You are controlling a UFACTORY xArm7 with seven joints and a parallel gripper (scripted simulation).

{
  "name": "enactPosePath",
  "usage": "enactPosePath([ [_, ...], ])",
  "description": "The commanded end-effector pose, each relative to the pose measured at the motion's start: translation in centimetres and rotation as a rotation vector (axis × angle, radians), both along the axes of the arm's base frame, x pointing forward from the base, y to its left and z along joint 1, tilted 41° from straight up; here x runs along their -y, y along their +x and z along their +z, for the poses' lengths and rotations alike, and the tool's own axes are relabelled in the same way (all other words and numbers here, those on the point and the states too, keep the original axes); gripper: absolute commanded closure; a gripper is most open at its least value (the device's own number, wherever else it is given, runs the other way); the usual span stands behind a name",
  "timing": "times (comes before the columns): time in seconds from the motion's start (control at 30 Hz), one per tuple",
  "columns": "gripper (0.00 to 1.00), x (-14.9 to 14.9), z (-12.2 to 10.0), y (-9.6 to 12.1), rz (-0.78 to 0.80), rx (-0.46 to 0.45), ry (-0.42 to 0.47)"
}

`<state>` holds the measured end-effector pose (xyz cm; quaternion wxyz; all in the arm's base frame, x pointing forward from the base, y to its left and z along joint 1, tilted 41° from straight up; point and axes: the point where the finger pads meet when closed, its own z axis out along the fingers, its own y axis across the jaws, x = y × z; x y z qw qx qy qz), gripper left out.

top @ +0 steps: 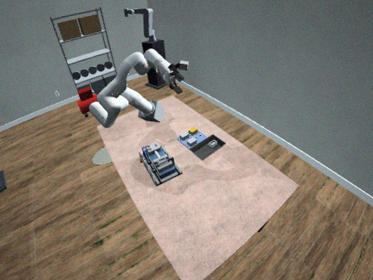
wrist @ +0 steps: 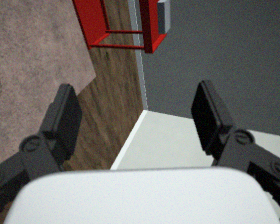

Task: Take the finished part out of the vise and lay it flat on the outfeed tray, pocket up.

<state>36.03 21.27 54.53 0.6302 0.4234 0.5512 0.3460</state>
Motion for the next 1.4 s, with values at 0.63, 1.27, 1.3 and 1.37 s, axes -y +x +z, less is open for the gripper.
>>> enactPosePath([
  [0.63, 0.0, 8.0, -6.4, 5.2, -0.217, -0.262, -0.061],
  [1.27, 0.0, 14.5, -10.9, 7.2, -0.352, -0.455, -0.059],
  [1.3, 0.0, 14.5, -10.9, 7.2, -0.352, -0.455, -0.059],
  [1.37, 0.0, 15.7, -11.7, 7.4, -0.376, -0.491, -0.054],
])
